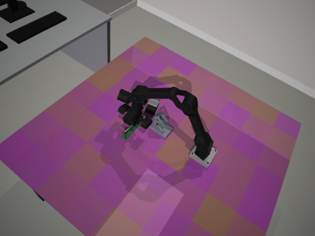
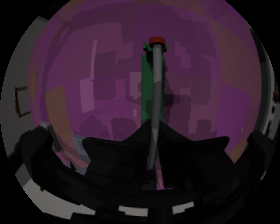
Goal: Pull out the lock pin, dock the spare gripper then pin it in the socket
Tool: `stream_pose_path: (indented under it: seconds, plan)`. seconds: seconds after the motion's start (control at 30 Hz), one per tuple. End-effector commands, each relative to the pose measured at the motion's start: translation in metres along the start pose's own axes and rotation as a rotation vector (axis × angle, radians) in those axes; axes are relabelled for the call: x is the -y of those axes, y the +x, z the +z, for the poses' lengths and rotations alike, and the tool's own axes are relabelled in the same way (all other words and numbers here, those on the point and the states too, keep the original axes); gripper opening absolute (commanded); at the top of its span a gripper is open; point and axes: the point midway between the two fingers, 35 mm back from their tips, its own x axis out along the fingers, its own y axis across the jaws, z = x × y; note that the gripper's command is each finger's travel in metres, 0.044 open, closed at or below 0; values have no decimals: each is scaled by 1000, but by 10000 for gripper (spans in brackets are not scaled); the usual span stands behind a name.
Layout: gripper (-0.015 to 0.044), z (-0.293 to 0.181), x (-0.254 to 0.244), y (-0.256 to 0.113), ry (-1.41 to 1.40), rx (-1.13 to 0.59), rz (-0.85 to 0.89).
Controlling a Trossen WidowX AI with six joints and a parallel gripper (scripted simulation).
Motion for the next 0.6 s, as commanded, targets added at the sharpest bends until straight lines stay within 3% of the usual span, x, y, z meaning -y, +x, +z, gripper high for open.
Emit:
stream_pose_path:
  seconds: [0.0, 0.57]
  plan:
    - [0, -1, -1, 4, -2, -1, 7]
    - [0, 0, 0, 1, 0, 0, 1]
